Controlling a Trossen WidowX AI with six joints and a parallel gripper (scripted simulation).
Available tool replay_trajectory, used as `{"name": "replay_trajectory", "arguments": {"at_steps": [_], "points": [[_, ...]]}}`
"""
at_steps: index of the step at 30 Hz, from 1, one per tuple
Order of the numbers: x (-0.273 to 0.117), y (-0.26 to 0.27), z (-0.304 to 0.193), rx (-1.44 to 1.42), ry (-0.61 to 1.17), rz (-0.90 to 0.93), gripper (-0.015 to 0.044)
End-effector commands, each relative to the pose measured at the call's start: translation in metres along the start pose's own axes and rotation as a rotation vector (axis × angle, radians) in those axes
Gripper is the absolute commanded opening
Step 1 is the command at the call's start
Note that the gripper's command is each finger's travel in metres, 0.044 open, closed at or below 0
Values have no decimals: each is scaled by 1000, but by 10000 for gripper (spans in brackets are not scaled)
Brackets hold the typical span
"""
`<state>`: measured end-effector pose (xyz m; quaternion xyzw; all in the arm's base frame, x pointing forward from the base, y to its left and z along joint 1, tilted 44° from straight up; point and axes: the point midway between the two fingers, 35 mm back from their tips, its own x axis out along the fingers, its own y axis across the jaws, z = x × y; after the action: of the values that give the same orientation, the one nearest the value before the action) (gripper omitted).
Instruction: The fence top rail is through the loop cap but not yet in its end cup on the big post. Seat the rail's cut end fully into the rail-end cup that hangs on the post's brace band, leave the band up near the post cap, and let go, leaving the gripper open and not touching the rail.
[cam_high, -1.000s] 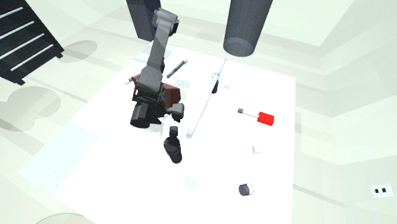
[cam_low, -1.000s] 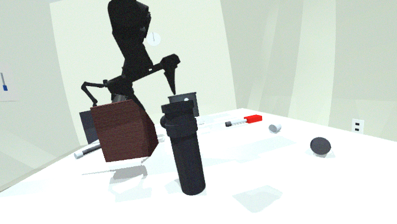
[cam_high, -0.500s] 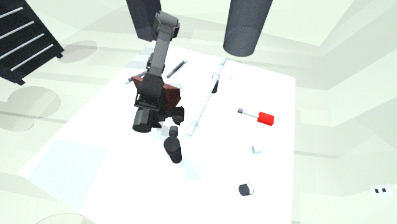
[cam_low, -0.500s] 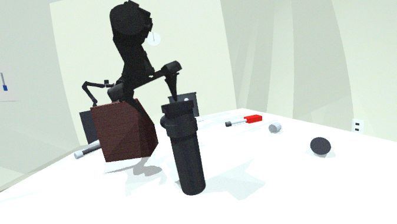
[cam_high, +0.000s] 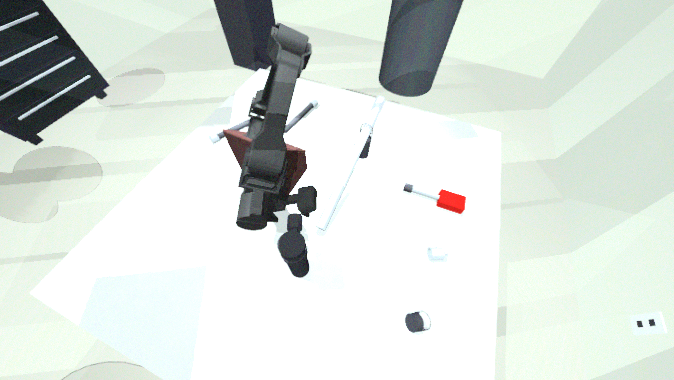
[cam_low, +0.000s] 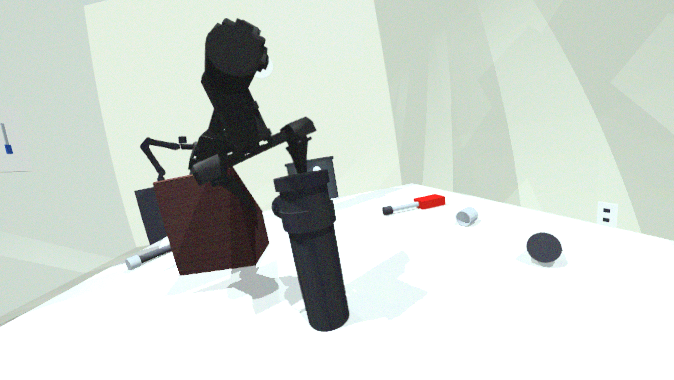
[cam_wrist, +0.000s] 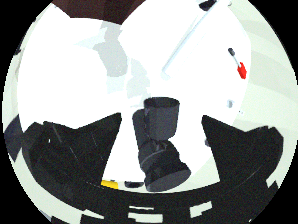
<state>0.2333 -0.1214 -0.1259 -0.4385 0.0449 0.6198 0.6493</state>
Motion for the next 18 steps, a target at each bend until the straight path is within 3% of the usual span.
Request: {"name": "replay_trajectory", "arguments": {"at_steps": [1, 18], "points": [[9, 1, 2, 1, -5, 1, 440], [37, 1, 4, -27, -2, 17, 440]]}}
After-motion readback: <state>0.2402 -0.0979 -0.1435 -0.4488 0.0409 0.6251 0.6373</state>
